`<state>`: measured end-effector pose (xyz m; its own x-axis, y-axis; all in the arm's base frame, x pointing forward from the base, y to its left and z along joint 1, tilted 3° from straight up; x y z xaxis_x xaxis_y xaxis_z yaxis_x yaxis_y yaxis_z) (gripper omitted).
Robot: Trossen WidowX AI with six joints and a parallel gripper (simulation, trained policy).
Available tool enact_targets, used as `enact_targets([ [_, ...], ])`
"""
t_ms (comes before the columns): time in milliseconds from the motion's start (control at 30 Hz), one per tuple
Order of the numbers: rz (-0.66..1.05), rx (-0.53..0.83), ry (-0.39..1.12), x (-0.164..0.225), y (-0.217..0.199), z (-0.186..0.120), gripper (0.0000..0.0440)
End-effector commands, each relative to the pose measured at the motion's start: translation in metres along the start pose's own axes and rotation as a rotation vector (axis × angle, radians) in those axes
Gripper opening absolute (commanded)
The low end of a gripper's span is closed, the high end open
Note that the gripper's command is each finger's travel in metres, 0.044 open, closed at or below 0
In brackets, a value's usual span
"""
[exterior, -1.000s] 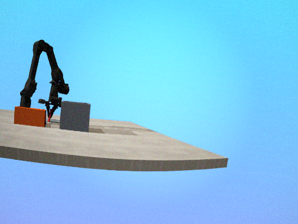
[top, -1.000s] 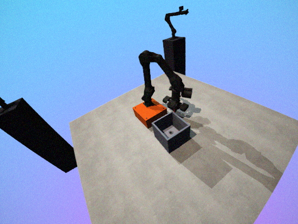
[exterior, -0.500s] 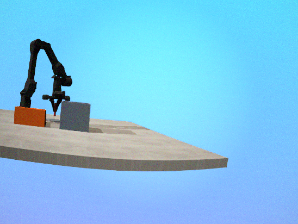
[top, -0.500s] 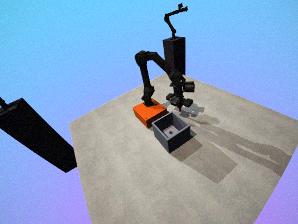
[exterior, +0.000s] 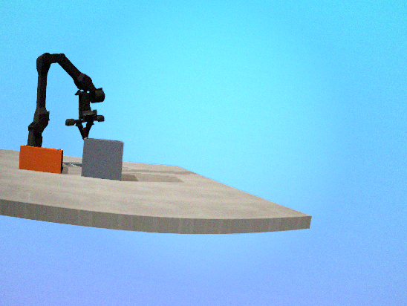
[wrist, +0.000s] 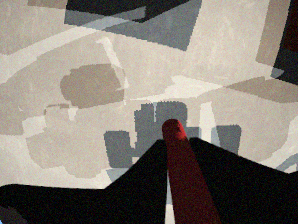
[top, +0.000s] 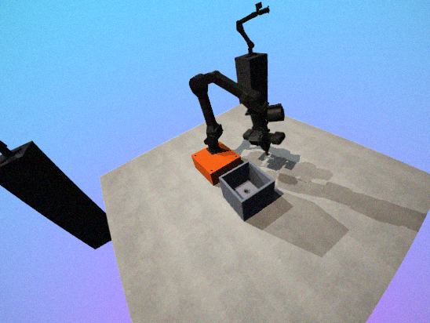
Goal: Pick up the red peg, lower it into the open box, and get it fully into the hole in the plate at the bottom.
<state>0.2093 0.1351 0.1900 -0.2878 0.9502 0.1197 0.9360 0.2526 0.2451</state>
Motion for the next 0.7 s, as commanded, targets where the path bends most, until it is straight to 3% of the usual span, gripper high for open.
enact_targets([
  [0,-0.009,-0.025,-0.011,-0.005,0.006,-0.012,0.0000],
  [300,-0.010,-0.069,-0.066,-0.027,0.021,-0.044,0.0000],
  [667,0.018,-0.062,-0.141,-0.060,0.030,-0.058,0.0000],
])
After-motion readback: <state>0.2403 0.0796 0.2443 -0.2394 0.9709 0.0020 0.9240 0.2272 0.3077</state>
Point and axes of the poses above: the point midway between the two fingers, 35 mm back from their tips, its own z axis out along the fingers, its own y axis across the jaws, x = y × z, the point moved 10 cm from there along -z, back along the fingers, and after that the axes turned 1 degree about z, right-handed, at the moved point
